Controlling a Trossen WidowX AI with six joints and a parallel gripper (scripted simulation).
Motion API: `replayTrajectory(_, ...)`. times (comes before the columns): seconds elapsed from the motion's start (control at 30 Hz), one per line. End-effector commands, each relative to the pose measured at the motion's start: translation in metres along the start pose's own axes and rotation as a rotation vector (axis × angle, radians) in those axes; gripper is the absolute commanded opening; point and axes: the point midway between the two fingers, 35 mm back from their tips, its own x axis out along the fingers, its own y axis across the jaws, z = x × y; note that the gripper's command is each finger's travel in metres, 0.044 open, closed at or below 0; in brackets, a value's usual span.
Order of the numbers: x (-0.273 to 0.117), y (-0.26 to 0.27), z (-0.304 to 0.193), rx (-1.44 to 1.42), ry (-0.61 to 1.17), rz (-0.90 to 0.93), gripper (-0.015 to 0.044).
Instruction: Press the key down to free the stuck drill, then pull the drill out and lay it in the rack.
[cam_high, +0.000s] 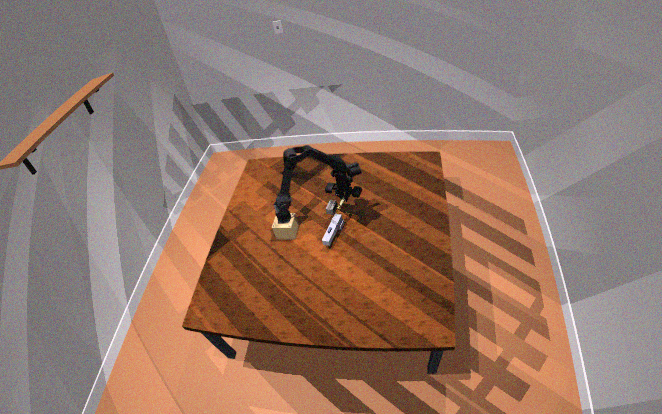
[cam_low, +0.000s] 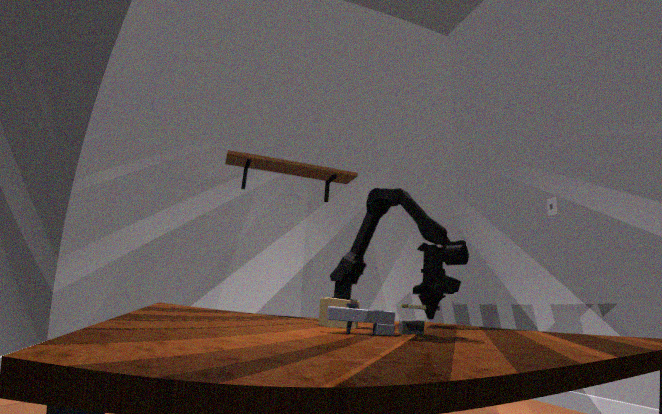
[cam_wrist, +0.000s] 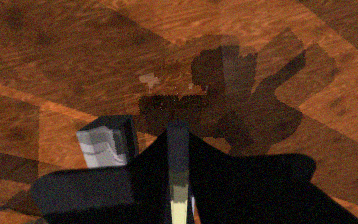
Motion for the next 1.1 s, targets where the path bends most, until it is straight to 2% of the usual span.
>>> replayTrajectory(0.0, -0.003, -0.001, 0.001, -0.005, -0.003, -0.002, 0.0)
replayTrajectory(0.33, -0.007, 0.001, 0.001, -0.005, -0.003, -0.001, 0.0)
replayTrajectory(1.07, -0.004, 0.044, 0.009, -0.005, -0.004, 0.002, 0.0)
